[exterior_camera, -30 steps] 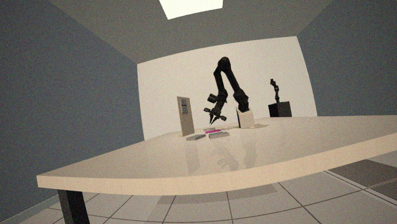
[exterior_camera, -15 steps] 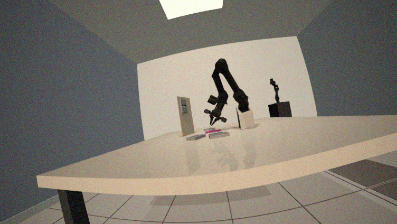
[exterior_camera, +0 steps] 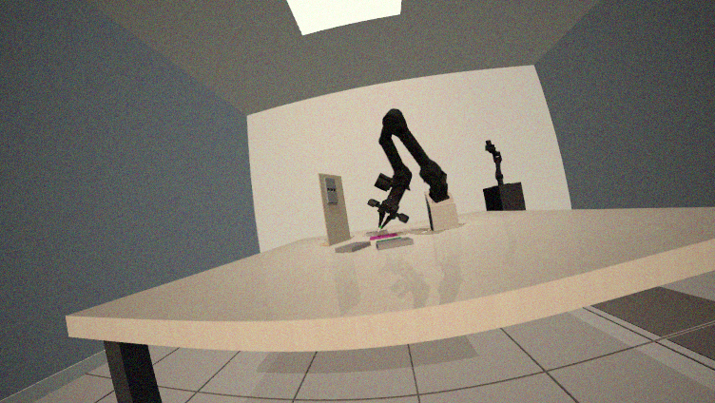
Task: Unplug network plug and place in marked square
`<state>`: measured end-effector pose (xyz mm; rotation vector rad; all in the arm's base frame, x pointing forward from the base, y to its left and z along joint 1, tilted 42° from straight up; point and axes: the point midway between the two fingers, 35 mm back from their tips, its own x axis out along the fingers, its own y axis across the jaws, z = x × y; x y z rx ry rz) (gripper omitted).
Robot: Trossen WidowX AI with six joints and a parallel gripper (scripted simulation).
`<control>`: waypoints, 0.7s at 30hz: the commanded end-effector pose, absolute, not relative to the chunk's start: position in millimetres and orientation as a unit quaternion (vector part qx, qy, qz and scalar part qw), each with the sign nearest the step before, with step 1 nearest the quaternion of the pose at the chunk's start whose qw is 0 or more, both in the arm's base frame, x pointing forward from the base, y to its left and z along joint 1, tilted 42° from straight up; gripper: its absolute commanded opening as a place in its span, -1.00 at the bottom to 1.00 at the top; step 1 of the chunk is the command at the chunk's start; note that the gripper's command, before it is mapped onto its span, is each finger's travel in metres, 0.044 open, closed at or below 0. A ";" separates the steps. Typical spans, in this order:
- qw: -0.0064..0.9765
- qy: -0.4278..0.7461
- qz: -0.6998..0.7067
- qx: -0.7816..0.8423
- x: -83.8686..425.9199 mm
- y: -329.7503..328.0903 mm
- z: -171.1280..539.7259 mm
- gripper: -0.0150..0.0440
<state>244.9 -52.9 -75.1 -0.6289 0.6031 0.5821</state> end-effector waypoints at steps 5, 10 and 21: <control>0.866 0.291 0.279 -0.298 243.6 -47.1 -79.9 -0.49; 0.866 0.291 0.278 -0.297 243.8 -44.4 -82.2 -0.49; 0.866 0.290 0.278 -0.297 243.9 -38.4 -86.7 -0.49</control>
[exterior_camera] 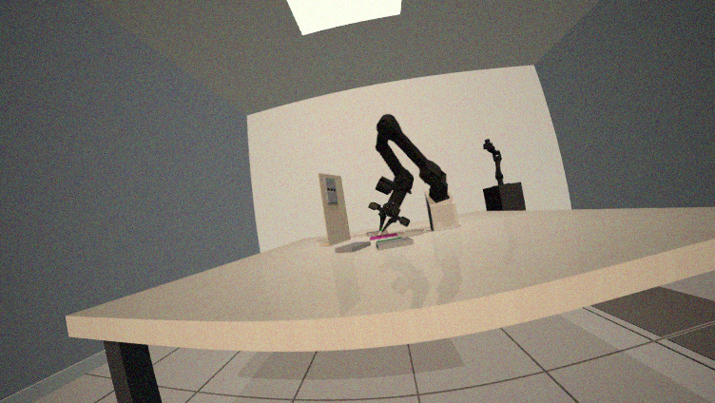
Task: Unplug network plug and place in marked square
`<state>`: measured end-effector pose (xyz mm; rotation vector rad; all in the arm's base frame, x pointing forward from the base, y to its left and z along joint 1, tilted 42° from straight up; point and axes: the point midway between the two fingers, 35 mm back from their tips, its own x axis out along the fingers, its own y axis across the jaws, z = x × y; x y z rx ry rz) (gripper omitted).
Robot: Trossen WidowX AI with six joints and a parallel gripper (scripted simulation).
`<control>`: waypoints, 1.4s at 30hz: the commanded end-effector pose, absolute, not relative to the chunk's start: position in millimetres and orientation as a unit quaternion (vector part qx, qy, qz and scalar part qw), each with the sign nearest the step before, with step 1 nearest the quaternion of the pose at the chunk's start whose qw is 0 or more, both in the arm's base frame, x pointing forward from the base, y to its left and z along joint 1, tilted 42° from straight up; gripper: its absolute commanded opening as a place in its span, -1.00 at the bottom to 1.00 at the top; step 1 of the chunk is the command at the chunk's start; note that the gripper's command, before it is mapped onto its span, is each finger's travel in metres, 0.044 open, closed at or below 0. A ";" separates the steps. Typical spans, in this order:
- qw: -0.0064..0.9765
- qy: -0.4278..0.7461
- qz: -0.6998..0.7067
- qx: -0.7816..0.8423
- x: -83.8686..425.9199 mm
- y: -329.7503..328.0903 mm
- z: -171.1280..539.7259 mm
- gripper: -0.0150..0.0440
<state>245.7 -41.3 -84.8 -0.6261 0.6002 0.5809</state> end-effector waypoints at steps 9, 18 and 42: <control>0.866 0.290 0.278 -0.297 246.1 -37.0 -88.6 -0.49; 0.867 0.288 0.278 -0.297 246.2 -37.4 -88.1 -0.49; 0.866 0.289 0.278 -0.297 240.4 -41.2 -82.1 0.04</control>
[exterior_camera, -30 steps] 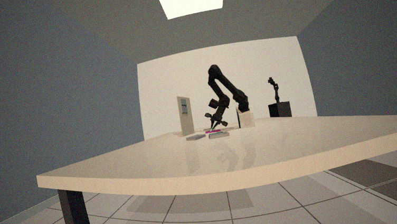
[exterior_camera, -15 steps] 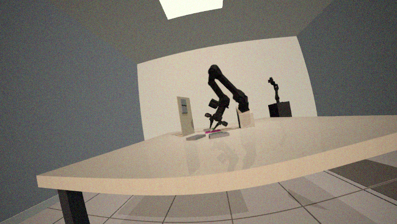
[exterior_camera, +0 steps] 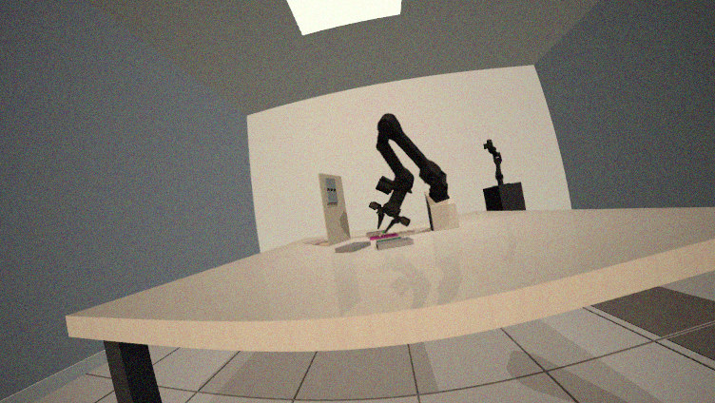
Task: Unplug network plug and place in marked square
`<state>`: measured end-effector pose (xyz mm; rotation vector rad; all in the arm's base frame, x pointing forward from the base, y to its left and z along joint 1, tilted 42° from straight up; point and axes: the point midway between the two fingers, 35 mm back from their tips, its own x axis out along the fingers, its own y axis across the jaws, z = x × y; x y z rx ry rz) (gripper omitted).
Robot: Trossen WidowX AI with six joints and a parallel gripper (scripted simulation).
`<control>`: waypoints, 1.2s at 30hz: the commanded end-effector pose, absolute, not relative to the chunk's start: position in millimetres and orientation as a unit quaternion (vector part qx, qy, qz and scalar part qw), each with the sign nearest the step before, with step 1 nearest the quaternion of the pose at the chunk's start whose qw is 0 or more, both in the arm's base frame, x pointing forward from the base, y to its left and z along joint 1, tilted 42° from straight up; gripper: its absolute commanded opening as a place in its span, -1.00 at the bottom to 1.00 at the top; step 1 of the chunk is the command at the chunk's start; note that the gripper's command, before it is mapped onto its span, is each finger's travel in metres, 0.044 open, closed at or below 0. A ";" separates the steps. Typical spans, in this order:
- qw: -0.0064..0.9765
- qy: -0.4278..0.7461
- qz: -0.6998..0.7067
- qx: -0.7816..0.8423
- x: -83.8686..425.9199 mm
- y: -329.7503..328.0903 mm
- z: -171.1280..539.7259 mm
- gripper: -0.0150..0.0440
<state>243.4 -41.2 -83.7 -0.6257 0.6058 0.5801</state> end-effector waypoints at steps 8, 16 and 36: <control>0.866 0.290 0.278 -0.298 236.6 -43.3 -78.3 0.04; 0.866 0.290 0.278 -0.298 232.6 -45.1 -74.6 0.04; 0.865 0.293 0.279 -0.299 228.9 -54.8 -67.0 0.04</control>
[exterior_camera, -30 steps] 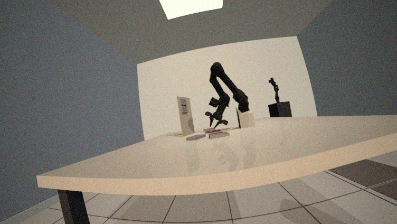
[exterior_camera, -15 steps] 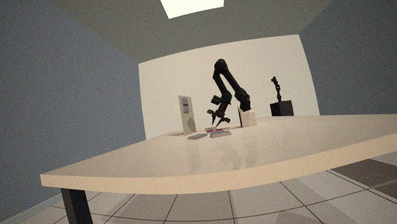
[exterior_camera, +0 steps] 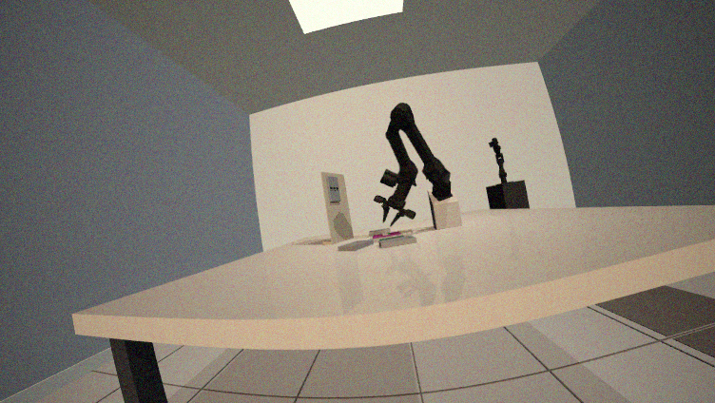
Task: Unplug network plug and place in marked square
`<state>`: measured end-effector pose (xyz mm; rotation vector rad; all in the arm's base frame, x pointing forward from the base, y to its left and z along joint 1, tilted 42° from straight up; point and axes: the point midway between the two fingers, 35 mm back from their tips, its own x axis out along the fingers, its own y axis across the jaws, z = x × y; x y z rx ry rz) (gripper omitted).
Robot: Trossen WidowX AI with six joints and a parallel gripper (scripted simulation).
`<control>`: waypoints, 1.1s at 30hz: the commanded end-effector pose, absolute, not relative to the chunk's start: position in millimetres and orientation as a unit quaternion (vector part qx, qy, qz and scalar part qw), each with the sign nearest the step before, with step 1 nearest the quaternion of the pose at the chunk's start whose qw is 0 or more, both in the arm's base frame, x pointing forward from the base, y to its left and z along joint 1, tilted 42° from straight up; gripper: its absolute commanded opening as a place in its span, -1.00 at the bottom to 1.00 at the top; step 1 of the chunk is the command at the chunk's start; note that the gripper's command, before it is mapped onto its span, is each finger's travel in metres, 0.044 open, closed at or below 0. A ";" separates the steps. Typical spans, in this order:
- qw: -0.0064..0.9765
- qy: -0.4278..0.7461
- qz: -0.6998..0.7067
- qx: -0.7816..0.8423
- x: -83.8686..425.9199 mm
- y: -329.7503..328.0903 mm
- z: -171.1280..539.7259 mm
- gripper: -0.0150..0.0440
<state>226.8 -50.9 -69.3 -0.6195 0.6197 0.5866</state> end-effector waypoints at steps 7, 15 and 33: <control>0.864 0.294 0.279 -0.299 228.5 -59.7 -63.9 0.04; 0.863 0.295 0.280 -0.300 227.8 -65.2 -59.8 0.04; 0.863 0.296 0.280 -0.300 224.9 -77.0 -48.6 0.04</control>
